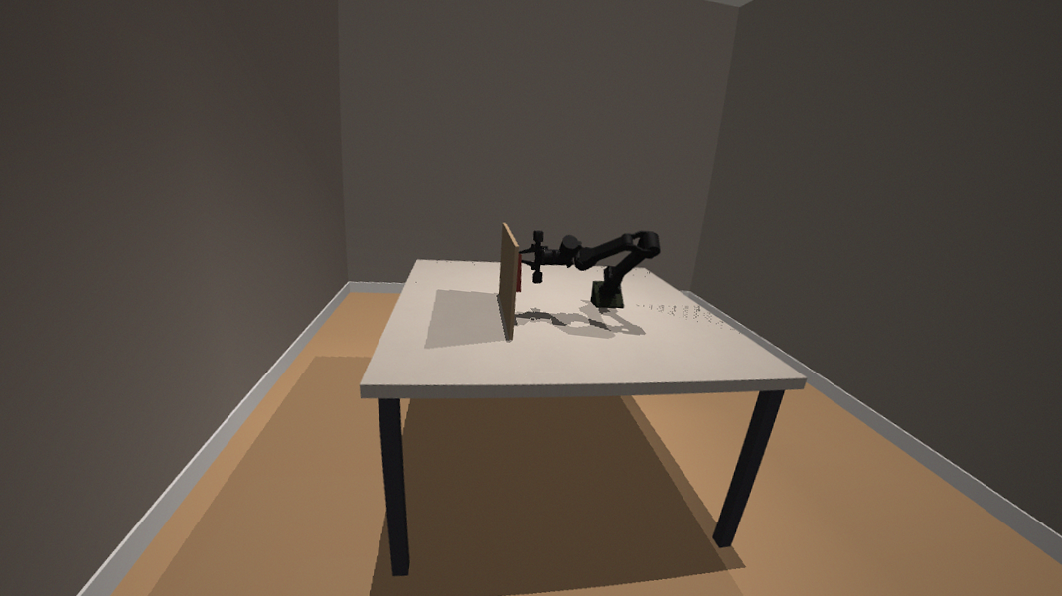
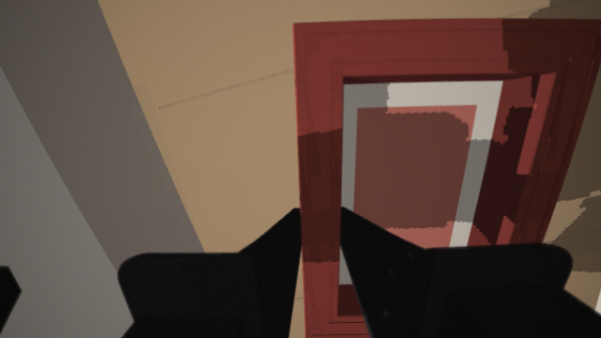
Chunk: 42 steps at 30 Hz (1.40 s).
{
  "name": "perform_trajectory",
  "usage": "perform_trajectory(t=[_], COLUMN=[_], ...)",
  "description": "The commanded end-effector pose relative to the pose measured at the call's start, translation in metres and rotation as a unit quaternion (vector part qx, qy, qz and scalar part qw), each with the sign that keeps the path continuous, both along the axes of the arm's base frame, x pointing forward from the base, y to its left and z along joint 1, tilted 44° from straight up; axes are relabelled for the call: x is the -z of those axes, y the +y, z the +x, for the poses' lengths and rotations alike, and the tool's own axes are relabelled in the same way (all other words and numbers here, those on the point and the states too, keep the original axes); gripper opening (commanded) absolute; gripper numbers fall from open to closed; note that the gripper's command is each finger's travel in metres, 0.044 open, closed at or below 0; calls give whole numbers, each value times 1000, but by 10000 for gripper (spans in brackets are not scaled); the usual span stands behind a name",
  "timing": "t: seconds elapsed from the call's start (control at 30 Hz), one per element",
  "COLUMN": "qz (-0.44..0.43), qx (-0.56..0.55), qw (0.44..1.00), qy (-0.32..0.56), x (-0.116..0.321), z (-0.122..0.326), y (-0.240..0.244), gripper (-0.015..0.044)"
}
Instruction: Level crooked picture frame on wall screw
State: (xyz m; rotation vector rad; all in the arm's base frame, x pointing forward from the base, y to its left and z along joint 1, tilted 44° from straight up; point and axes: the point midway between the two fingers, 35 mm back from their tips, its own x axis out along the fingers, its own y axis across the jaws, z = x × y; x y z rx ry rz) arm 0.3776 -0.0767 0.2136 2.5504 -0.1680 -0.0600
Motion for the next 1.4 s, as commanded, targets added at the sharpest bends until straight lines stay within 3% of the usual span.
perform_trajectory(t=[0.0, 1.13, 1.37], qz=[-4, -3, -42], qx=[8, 2, 2], qw=[1000, 1000, 999], qy=[-6, -3, 3], x=[-2, 1, 1], z=[-1, 0, 0], y=[-2, 4, 5], gripper=[0, 0, 0])
